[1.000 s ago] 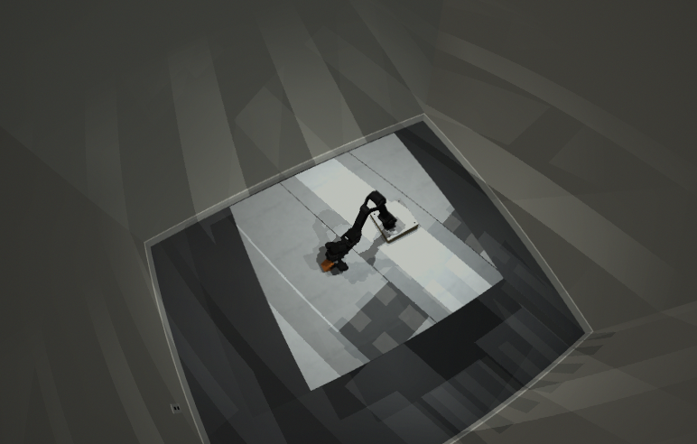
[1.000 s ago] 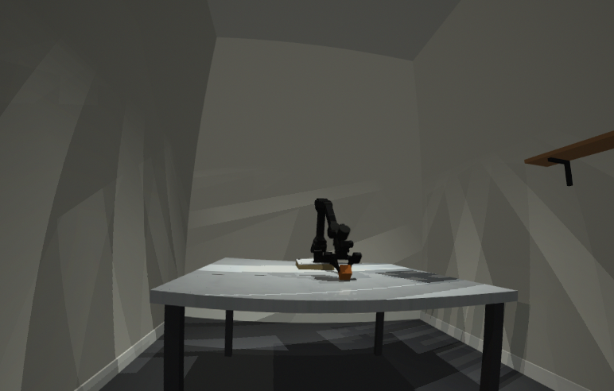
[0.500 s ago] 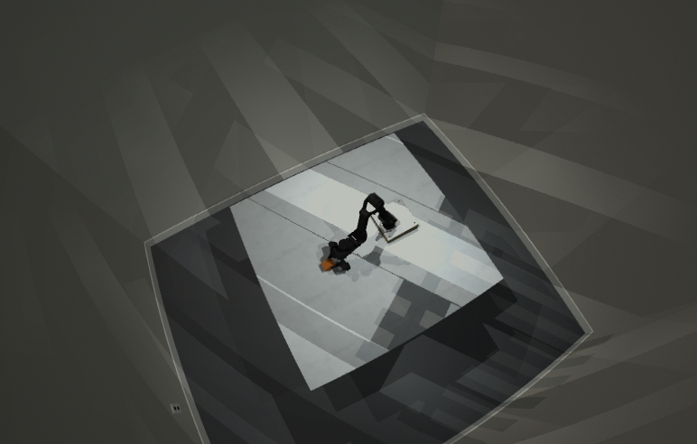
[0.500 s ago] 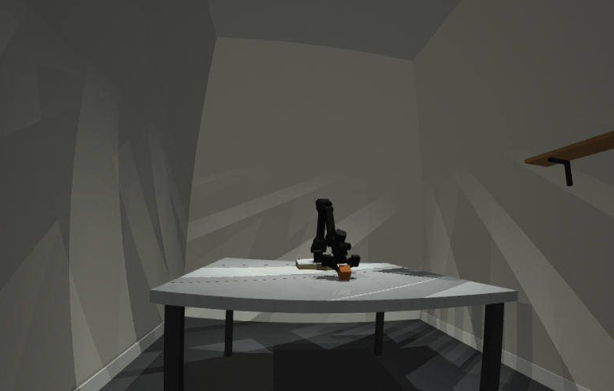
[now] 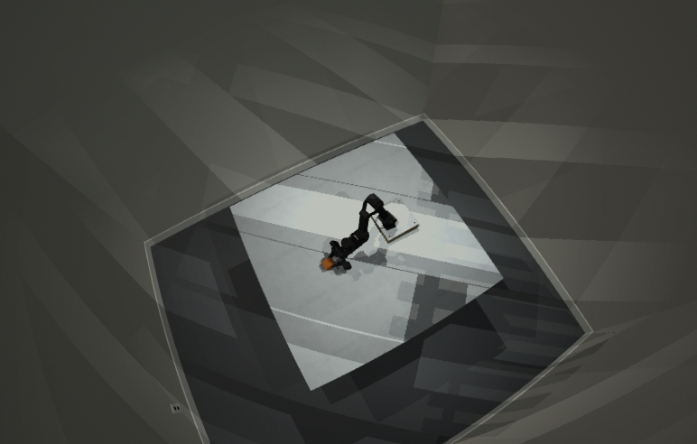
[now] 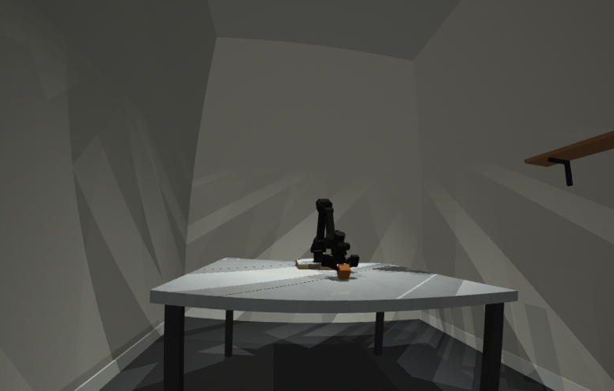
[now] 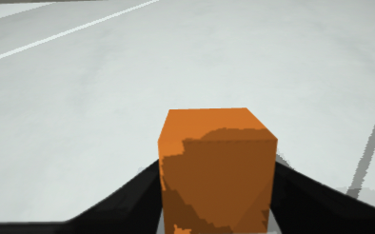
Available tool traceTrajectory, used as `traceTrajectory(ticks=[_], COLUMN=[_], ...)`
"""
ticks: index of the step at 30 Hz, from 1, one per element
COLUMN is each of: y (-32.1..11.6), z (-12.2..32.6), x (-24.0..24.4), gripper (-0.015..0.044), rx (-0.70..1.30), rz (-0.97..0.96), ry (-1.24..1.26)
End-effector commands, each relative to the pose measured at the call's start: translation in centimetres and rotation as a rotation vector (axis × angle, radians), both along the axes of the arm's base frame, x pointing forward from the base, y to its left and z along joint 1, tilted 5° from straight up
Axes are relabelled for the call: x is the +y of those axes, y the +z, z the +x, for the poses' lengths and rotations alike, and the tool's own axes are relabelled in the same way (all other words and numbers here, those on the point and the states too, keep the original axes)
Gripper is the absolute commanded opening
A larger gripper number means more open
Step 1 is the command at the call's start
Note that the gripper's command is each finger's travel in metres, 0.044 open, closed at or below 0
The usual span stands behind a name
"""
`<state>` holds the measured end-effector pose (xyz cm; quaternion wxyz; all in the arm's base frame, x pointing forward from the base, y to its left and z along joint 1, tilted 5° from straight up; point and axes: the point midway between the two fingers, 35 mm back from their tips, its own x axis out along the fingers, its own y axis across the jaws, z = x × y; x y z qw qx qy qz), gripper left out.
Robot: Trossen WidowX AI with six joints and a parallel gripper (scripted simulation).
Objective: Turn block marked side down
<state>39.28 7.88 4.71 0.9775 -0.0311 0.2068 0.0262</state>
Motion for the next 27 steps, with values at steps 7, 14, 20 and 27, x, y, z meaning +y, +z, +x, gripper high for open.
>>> traceTrajectory(ticks=[7, 14, 20, 27], y=[0.14, 0.14, 0.14, 0.14], z=[0.03, 0.03, 0.03, 0.03], x=[-0.02, -0.02, -0.02, -0.02], gripper=[0.0053, 0.0236, 0.0394, 0.044], rx=[-0.01, -0.01, -0.01, -0.01], rz=[-0.004, -0.004, -0.004, -0.004], ry=[-0.001, -0.001, -0.001, -0.001])
